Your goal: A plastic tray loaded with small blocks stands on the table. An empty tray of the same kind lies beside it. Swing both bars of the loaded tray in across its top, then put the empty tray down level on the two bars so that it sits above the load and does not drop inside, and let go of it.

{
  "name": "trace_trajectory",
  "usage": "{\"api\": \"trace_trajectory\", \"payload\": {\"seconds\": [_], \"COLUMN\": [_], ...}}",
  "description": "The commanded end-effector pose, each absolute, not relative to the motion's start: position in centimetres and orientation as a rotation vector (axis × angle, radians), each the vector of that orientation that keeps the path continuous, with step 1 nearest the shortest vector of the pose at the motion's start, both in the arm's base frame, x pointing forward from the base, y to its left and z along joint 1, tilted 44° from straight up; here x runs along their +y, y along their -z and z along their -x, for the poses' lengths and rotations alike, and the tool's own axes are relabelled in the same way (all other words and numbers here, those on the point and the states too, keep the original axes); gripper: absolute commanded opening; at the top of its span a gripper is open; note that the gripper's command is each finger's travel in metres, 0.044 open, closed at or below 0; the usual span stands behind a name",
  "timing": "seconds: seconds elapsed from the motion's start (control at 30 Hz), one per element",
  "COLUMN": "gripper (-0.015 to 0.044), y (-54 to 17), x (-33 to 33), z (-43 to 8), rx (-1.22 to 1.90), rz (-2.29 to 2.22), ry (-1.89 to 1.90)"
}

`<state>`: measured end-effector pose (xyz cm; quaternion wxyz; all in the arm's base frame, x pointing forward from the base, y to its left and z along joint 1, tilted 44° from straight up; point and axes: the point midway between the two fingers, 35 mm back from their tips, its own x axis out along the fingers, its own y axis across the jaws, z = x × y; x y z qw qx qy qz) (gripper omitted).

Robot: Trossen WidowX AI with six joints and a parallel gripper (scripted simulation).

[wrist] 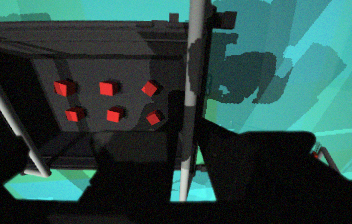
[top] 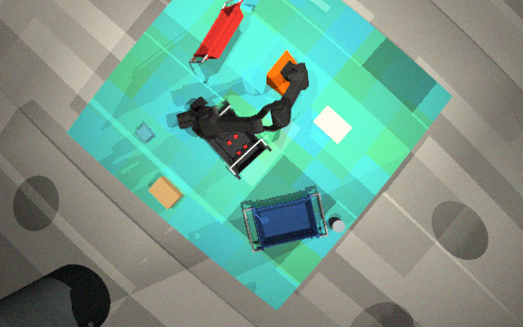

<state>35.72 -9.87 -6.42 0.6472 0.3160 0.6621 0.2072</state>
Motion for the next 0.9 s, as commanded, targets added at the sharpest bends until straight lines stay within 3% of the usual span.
{"api": "trace_trajectory", "payload": {"seconds": [0.0, 0.87], "gripper": [0.0082, 0.0082], "y": [6.0, 4.0], "x": [-8.2, -10.1], "z": [-36.0, -35.8], "rx": [1.504, 1.506], "rz": [-0.723, -0.735], "ry": [-0.472, -0.467]}}
